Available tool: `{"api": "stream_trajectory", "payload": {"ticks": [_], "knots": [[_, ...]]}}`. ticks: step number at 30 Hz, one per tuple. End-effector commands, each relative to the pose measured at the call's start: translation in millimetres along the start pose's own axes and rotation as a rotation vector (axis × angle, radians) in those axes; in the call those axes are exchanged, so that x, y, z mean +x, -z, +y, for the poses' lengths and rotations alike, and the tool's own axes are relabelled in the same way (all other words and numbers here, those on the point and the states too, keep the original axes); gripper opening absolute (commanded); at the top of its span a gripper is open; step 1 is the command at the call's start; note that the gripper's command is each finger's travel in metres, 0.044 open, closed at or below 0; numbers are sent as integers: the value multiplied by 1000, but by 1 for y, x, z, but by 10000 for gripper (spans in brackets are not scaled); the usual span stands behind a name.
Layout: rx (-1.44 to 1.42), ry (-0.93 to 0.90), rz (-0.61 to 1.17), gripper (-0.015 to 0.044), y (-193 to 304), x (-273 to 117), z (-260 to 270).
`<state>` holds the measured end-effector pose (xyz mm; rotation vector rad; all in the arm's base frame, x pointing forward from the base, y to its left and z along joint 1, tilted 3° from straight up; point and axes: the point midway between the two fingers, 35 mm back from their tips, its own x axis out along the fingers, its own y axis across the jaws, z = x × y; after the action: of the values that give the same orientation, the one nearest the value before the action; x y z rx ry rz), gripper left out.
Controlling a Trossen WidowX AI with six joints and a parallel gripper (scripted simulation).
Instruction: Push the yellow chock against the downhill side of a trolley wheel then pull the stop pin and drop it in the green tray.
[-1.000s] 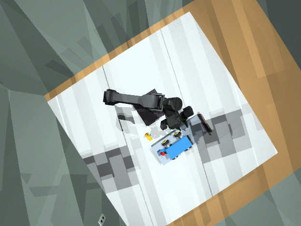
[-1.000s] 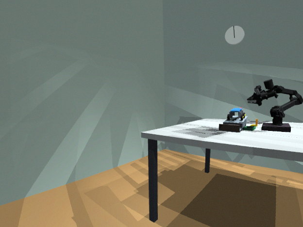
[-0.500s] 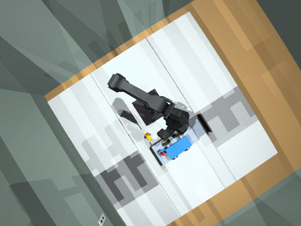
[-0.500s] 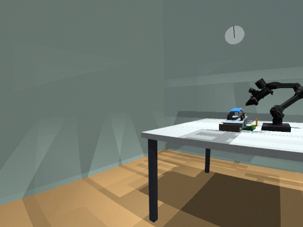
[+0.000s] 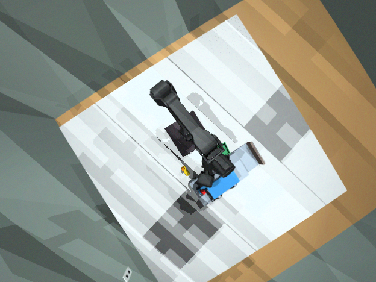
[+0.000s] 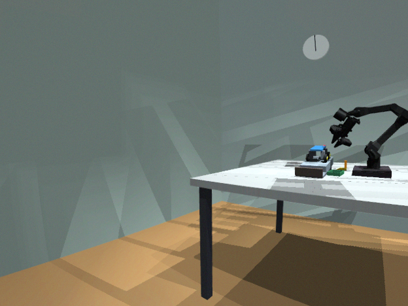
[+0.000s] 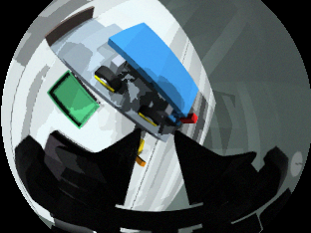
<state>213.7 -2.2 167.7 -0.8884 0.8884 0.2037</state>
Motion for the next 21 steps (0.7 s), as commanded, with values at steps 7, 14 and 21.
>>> {"api": "stream_trajectory", "payload": {"ticks": [7,14,21], "knots": [[-329,-174,157,190,32,16,-15],[-518,-337,195,190,58,24,-22],[-676,-507,161,190,84,28,-28]]}}
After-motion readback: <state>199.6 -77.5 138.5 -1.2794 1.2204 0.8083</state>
